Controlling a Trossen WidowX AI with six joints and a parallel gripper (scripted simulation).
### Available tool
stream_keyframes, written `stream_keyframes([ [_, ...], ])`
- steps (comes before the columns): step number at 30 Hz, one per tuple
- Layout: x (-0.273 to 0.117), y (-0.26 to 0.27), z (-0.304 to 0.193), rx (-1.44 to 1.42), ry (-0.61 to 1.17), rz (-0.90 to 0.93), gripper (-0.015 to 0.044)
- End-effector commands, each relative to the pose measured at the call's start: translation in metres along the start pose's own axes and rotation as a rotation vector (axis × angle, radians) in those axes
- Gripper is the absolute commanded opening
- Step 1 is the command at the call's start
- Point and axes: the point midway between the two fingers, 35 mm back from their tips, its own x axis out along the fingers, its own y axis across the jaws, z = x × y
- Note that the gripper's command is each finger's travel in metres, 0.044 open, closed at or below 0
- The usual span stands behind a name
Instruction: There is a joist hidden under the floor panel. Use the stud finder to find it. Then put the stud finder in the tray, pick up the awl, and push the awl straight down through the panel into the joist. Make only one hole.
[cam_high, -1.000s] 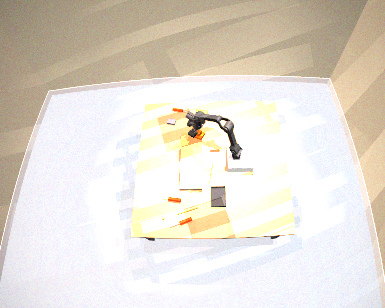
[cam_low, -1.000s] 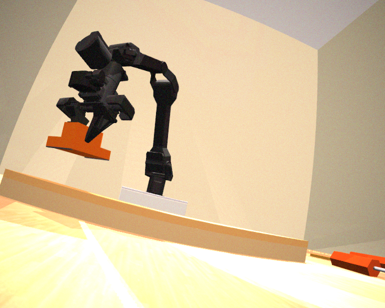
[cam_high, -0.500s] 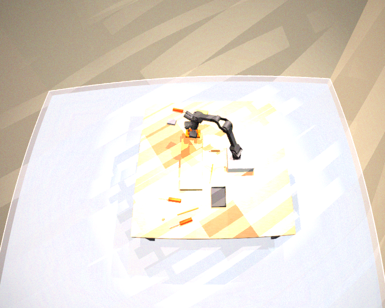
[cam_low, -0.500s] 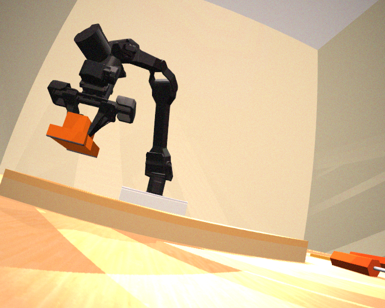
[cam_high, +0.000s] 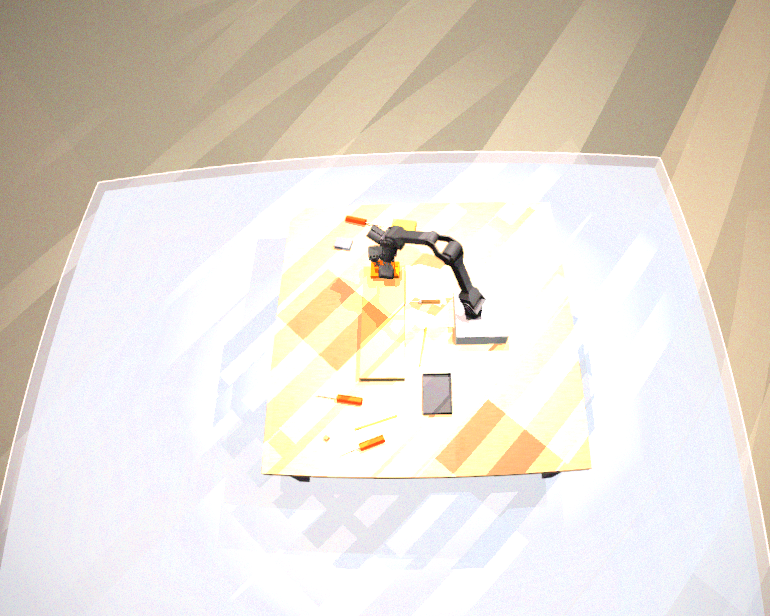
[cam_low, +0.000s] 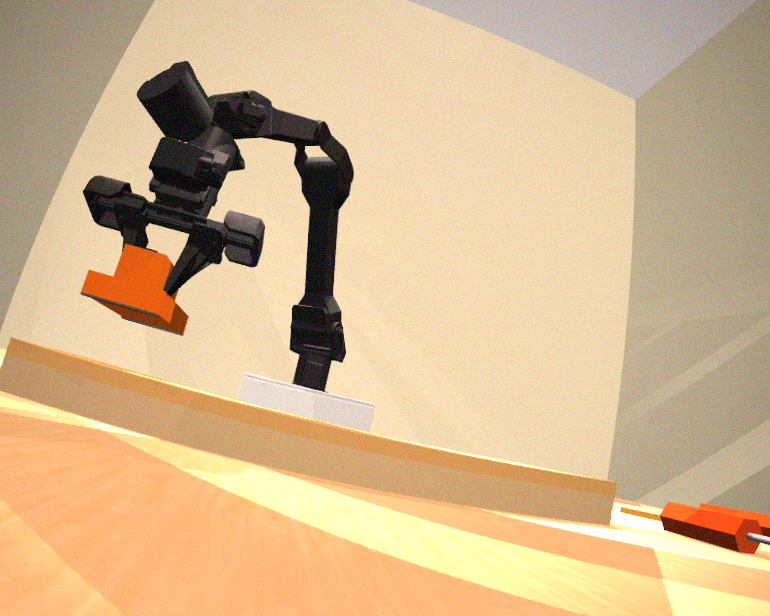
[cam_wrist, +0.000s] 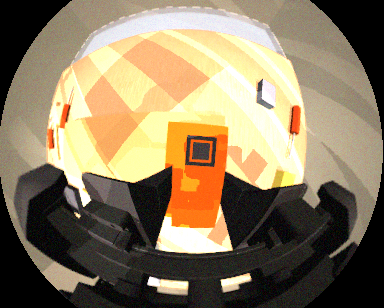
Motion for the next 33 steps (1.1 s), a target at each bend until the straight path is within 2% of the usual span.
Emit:
stream_keyframes([
  [1,0.008,0.0,-0.001,-0.008,-0.005,0.003,0.0],
  [33,0.051,0.001,-0.014,-0.011,-0.004,0.003,0.0],
])
